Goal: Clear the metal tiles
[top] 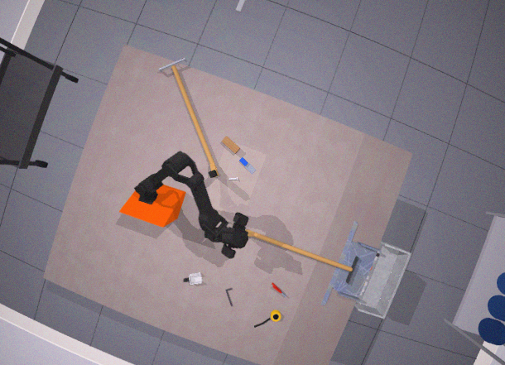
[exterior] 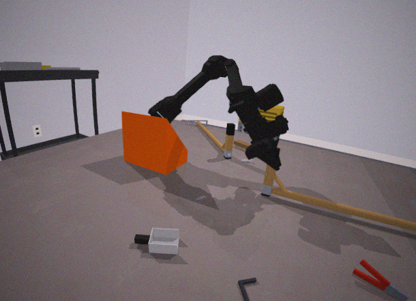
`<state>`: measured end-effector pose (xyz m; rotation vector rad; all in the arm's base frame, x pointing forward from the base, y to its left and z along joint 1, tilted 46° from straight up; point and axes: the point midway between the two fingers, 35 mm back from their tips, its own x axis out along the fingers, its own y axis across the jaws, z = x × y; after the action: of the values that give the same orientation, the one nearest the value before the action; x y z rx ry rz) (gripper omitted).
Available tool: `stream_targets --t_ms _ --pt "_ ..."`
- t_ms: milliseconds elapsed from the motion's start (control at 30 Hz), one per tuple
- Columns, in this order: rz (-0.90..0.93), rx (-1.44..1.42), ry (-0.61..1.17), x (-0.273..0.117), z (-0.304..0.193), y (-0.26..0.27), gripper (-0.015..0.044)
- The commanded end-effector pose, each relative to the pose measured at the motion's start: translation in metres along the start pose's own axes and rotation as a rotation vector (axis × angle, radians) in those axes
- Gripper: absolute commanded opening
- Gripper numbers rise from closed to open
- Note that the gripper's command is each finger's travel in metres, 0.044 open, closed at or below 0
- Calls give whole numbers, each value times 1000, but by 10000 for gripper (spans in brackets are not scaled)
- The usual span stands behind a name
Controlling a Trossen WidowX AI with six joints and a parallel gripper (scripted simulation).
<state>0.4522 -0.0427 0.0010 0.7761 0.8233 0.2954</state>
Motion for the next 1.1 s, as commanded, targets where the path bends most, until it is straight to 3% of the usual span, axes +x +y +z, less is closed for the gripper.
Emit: stream_targets --t_ms 0,1067 --pt "-5 5 -6 3 7 -2 0" --pt "-4 4 -7 33 46 -1 0"
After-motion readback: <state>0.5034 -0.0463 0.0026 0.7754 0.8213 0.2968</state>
